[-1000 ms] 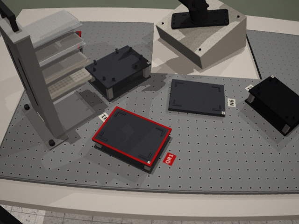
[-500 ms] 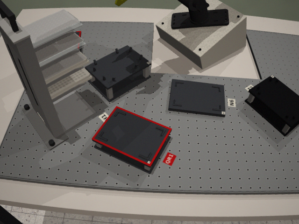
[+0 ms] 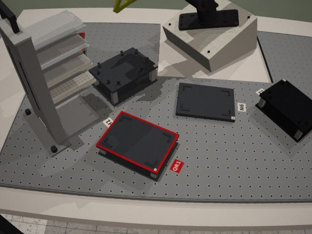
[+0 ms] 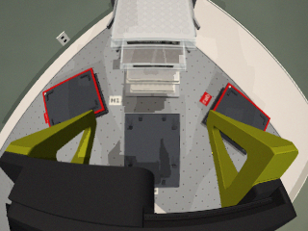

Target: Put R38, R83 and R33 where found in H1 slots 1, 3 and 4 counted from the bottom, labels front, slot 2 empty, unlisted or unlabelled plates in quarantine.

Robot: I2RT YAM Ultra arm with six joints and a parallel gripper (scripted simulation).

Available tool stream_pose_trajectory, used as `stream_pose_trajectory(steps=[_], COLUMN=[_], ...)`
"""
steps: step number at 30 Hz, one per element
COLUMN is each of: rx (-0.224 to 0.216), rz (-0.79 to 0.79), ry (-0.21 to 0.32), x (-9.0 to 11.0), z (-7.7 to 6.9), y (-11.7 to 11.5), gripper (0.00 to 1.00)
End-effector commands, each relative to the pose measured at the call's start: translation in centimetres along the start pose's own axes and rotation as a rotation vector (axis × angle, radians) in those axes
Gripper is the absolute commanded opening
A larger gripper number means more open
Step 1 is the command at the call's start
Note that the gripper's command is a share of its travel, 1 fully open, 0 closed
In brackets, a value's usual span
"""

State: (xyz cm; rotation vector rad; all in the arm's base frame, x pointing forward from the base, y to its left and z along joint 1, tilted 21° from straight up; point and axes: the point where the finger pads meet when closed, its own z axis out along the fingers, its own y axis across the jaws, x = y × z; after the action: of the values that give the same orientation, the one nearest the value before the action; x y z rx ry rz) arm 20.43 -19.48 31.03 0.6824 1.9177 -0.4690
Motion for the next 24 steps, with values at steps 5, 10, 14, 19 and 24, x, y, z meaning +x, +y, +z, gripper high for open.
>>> stream_pose_trajectory(steps=[5,10,14,19,24], rx=[0.003,0.003,0.007,0.007,0.007], rz=[0.006,0.006,0.002,0.002,0.002], ry=[-0.008,-0.009,-0.028,-0.028,-0.028], x=[-0.4,-0.5,-1.2,-1.2,-1.2], z=[1.4,2.0,1.4,1.4,1.4], y=[0.0,0.0,-0.1,-0.1,-0.1], gripper=[1.0,1.0,1.0,1.0,1.0])
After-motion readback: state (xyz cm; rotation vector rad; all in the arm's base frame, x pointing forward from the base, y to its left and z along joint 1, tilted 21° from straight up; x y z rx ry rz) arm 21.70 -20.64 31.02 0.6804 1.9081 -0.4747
